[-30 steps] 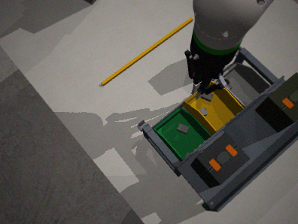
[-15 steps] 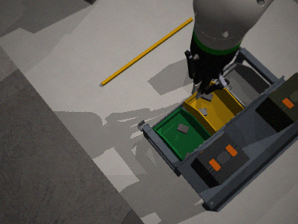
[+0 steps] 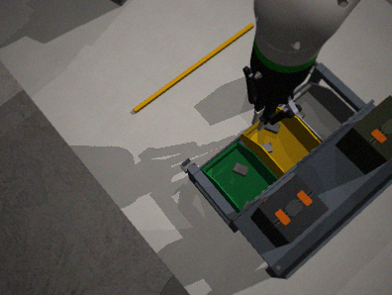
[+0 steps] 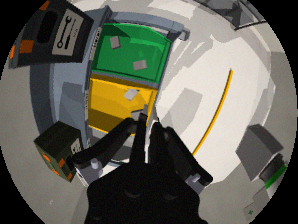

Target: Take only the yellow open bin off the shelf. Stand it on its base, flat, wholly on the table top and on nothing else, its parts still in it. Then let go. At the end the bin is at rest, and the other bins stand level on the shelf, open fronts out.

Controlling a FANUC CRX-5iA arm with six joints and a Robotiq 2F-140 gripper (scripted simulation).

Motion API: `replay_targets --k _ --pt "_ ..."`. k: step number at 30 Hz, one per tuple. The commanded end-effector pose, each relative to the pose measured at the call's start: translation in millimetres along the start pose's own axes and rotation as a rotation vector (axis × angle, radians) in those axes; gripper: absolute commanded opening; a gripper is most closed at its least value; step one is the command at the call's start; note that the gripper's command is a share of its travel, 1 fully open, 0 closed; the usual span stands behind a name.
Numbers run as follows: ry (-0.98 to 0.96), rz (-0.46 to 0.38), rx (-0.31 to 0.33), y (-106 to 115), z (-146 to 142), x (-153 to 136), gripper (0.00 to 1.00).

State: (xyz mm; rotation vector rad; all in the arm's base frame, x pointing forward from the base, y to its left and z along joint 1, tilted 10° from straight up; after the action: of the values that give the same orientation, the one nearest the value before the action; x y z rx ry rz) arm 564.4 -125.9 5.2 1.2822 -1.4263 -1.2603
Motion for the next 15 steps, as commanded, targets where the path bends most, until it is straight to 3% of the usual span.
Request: replay_targets --k 1,13,15 --pt "0.0 0.0 0.001 0 0 0 0.0" --pt "0.0 0.0 0.001 0 0 0 0.0" --pt "0.0 0.0 0.0 0 12 0 0.0"
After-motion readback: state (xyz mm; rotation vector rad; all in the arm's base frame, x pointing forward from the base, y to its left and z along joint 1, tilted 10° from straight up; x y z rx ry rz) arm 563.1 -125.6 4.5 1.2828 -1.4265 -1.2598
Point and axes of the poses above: the point where the finger pads meet when closed, its own y axis back along the fingers, its own z axis across the jaws, x = y × z, the point moved 6 cm from there along y, back along the fingers, and after that the axes turned 1 degree about y, right-handed, at the moved point
